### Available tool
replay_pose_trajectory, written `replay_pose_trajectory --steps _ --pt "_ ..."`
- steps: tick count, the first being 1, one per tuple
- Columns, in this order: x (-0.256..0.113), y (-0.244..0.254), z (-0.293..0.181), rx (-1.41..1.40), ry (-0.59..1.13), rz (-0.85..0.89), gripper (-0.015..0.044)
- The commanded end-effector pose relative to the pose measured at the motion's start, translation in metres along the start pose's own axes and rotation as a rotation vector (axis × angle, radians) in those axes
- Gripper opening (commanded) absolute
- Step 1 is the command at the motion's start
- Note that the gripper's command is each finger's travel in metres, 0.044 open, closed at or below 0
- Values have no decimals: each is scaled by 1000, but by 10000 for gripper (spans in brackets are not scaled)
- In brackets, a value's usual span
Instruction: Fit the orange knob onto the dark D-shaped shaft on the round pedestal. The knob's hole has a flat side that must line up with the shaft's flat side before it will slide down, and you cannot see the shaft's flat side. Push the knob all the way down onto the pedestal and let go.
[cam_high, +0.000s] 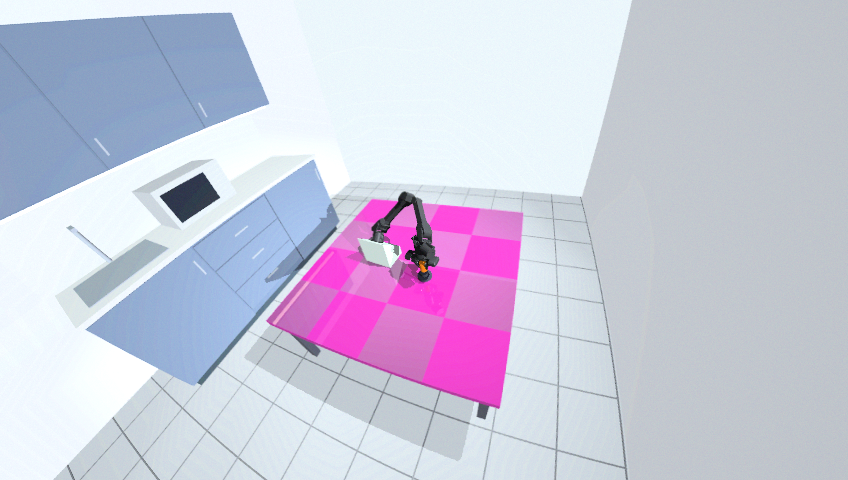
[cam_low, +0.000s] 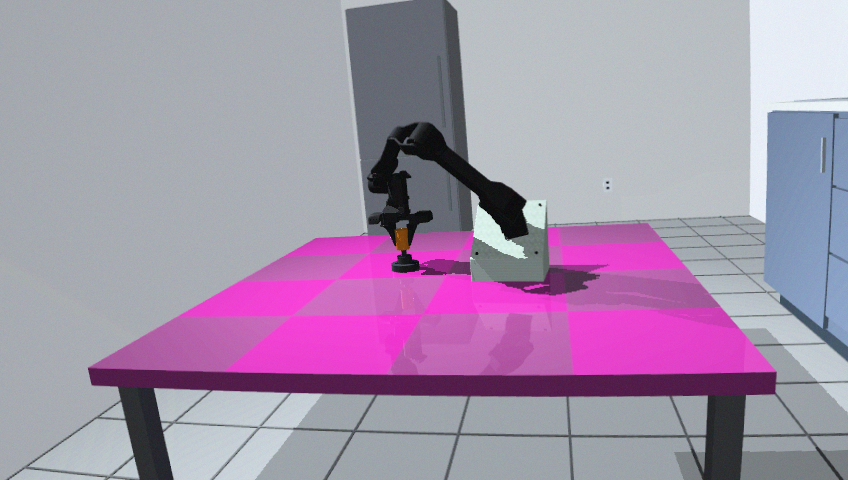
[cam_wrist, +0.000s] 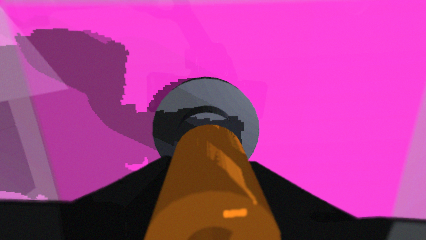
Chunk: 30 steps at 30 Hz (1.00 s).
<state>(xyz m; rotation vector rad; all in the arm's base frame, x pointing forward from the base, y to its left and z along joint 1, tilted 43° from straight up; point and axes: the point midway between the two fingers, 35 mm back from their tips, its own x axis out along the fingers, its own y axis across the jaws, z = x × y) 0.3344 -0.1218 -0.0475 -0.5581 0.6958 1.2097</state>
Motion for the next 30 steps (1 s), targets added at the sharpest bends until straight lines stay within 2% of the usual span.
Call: replay_pose_trajectory --steps 1,30 --pt "1 0 -1 -3 -1 -1 0" --pt "-1 0 0 -3 -1 -1 0"
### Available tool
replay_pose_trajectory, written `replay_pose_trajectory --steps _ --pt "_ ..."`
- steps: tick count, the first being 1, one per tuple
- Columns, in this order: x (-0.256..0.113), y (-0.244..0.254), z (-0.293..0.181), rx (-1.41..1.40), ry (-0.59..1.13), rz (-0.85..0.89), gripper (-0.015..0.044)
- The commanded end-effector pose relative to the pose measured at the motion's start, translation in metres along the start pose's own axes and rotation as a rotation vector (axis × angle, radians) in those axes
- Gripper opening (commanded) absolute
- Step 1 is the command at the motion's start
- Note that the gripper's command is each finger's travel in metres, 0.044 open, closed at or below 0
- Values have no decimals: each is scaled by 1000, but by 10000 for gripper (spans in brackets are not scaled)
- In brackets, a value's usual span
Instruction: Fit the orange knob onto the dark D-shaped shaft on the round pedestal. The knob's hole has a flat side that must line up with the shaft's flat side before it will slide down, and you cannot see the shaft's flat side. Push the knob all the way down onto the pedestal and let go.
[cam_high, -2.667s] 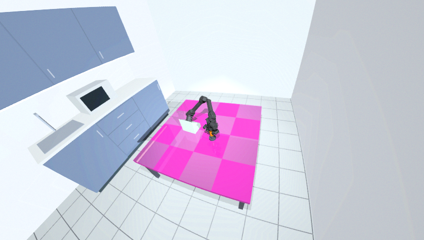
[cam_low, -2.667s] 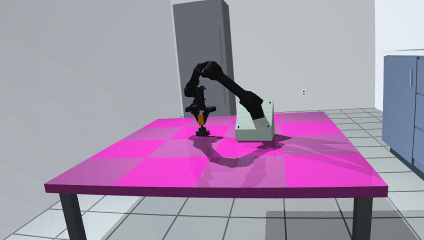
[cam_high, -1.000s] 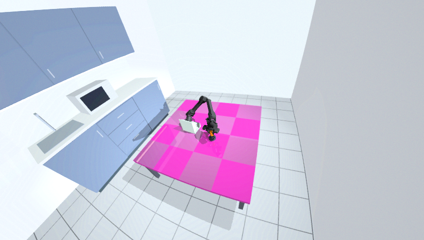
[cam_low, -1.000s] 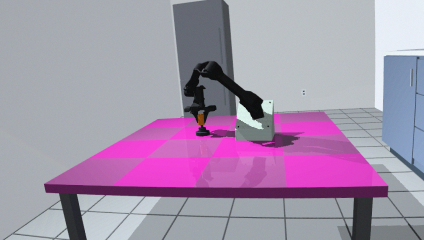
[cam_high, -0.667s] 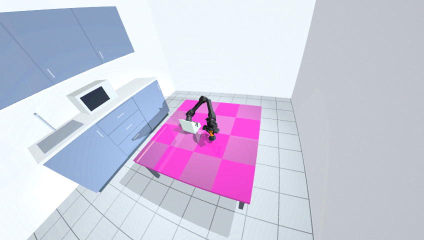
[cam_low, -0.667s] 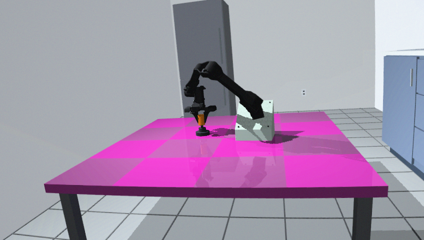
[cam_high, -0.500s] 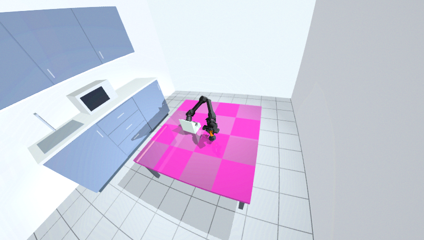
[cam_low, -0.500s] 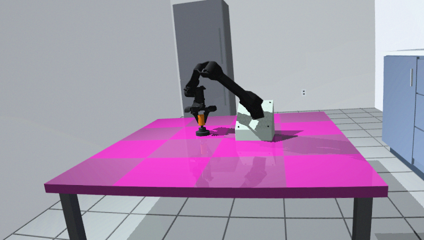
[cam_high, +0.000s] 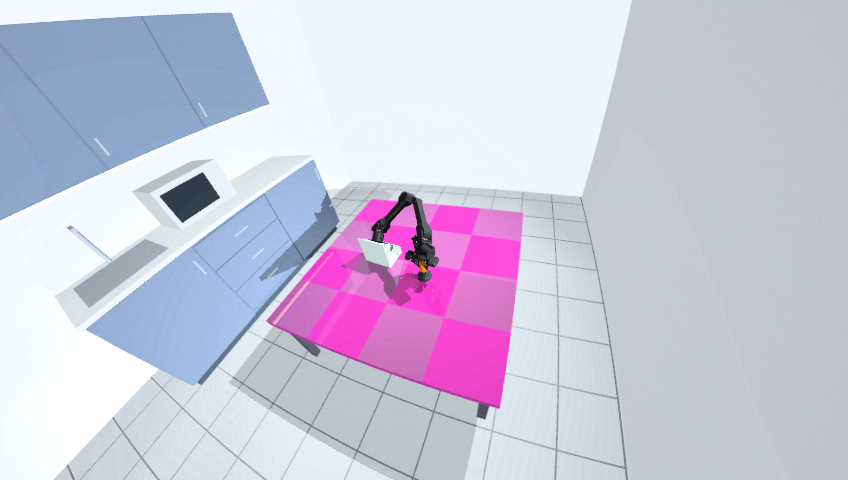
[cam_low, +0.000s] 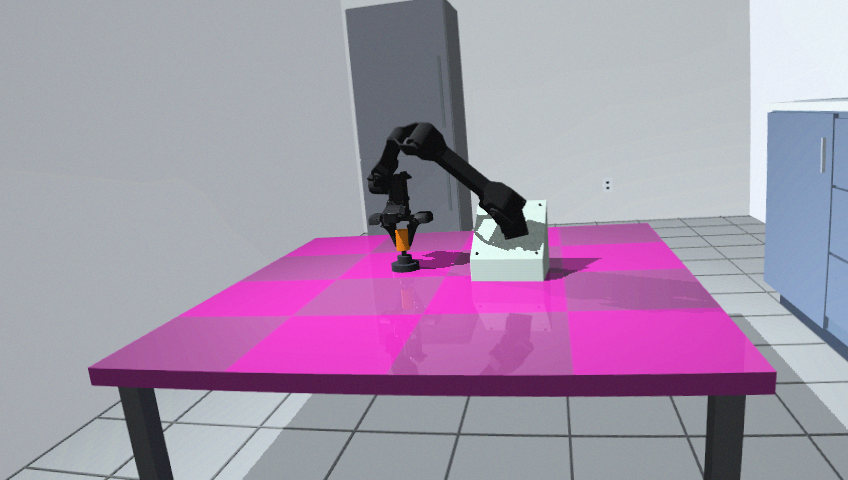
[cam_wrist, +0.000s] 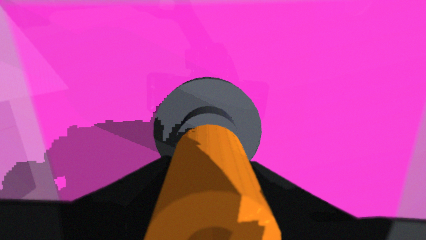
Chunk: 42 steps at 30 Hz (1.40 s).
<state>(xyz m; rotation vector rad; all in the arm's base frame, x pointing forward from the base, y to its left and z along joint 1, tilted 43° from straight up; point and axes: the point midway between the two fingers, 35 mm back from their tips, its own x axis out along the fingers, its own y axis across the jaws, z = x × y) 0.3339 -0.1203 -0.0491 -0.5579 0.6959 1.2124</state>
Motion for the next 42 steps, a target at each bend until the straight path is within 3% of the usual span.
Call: replay_pose_trajectory --steps 1,9,42 --pt "-4 -1 0 -2 -1 -3 0" --pt "-3 -2 0 -211 -1 -4 0" --pt "-4 -2 0 -266 0 -4 0"
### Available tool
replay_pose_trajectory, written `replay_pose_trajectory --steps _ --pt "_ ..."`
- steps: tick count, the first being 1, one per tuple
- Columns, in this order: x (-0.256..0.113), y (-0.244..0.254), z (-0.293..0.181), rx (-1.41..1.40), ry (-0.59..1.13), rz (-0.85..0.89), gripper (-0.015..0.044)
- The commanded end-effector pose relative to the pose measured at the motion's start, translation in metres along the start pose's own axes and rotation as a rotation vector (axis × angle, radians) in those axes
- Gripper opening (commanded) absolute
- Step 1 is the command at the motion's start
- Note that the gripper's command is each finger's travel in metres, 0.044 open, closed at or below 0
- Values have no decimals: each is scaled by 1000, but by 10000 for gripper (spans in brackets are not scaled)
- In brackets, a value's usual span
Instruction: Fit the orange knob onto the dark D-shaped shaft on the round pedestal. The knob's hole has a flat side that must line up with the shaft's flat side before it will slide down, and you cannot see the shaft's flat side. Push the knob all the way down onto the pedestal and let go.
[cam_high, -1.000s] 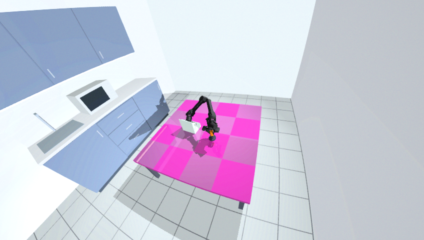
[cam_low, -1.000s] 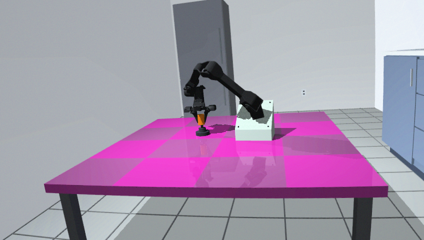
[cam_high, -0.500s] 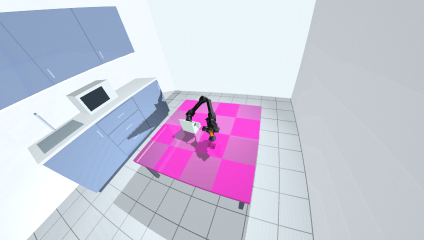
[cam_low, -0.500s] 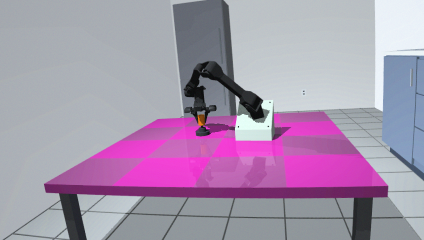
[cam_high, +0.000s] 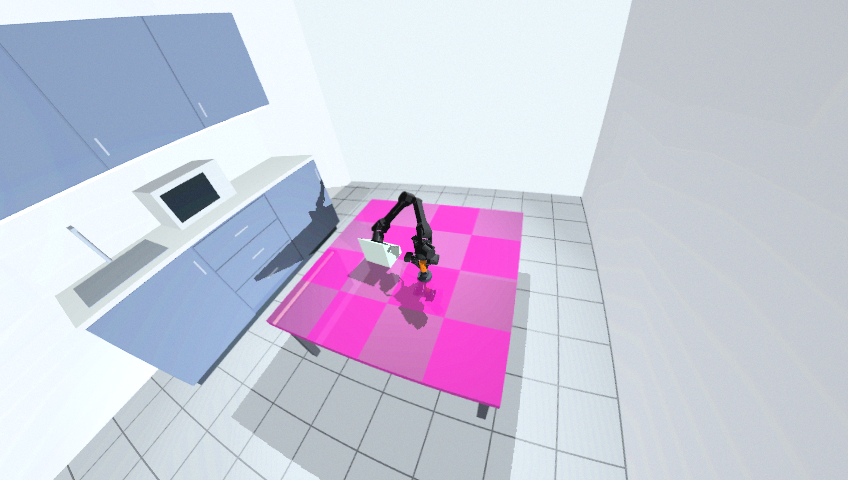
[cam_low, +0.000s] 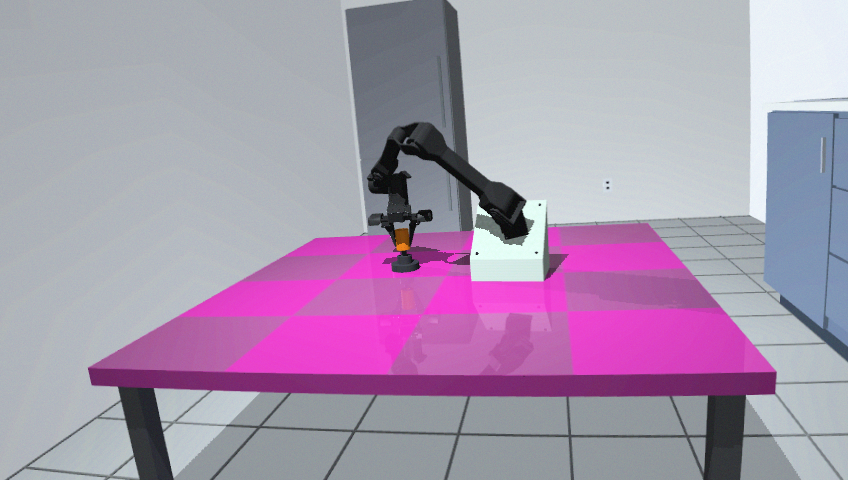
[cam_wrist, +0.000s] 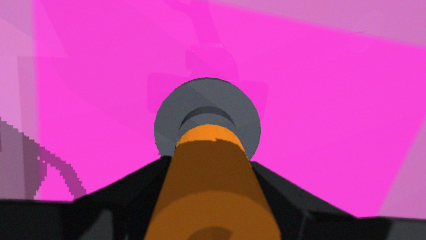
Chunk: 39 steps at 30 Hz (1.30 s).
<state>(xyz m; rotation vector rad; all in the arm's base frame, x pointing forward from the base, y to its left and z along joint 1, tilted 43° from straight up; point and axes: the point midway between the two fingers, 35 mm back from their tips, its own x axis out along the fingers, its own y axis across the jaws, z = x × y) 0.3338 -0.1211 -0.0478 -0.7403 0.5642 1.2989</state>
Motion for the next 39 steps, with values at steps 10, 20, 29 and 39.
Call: replay_pose_trajectory --steps 10,20,29,39 --pt "1 -1 -2 -199 1 -4 0" --pt "0 1 0 -199 1 -4 0" --pt "-1 -2 0 -199 1 -4 0" --pt "1 0 -1 -199 1 -4 0"
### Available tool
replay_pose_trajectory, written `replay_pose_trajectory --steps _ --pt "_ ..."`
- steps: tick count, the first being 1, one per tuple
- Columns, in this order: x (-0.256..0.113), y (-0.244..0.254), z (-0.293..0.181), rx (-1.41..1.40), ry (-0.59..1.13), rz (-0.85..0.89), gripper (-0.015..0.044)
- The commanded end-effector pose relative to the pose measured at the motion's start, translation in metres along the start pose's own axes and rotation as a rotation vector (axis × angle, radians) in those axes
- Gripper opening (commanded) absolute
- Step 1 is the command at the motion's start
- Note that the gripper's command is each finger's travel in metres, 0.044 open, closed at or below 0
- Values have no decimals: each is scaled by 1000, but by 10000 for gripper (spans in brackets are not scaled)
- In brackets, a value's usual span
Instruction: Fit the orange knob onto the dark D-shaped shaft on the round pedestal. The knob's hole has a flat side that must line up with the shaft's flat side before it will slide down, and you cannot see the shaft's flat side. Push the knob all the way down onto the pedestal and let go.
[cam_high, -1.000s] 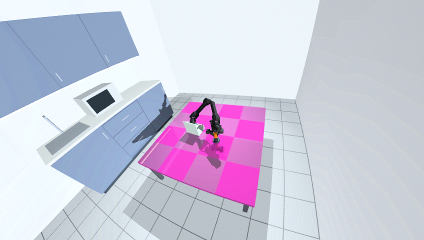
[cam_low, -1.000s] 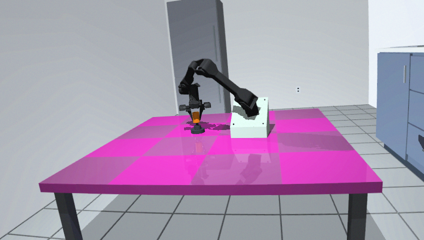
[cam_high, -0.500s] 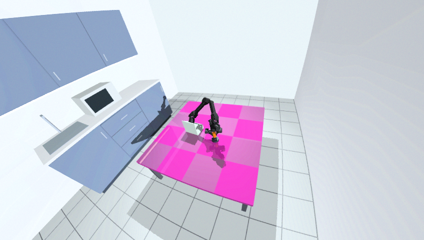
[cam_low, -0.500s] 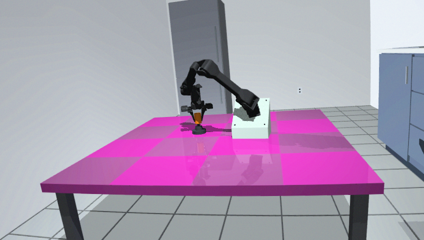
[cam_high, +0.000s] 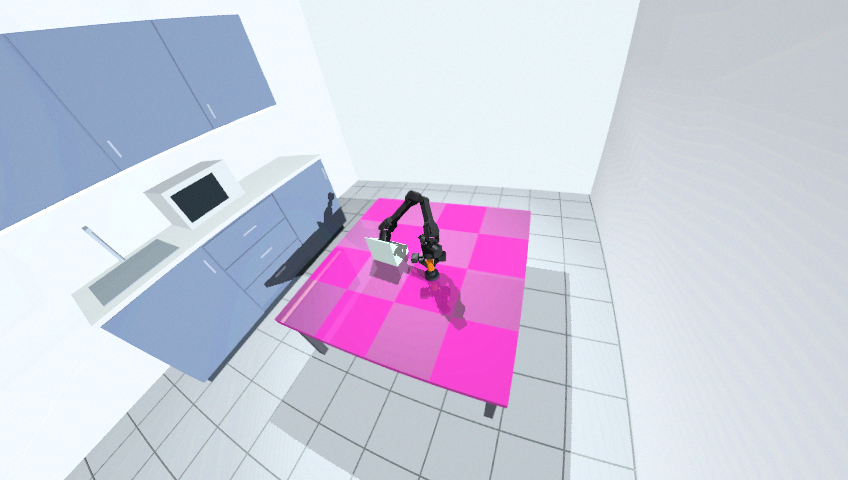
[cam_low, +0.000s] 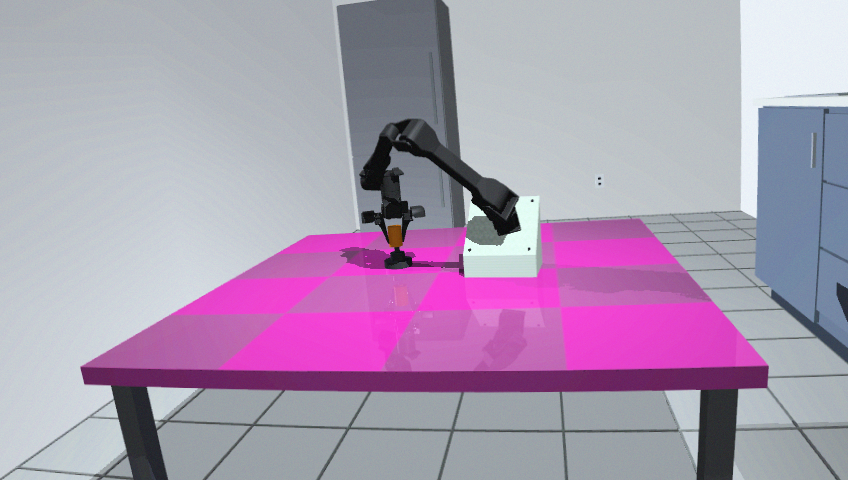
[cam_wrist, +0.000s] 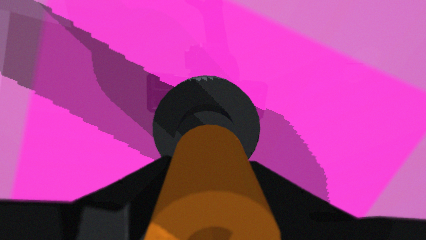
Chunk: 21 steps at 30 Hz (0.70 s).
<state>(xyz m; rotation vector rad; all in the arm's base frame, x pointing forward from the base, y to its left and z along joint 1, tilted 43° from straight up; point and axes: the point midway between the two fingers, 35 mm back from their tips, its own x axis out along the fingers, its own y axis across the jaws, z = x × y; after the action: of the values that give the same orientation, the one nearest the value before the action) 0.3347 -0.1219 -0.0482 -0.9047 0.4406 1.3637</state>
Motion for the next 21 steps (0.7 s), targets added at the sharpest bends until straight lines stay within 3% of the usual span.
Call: replay_pose_trajectory --steps 1,21 --pt "1 1 0 -2 -1 -1 0" --pt "-1 0 1 -2 -1 -1 0"
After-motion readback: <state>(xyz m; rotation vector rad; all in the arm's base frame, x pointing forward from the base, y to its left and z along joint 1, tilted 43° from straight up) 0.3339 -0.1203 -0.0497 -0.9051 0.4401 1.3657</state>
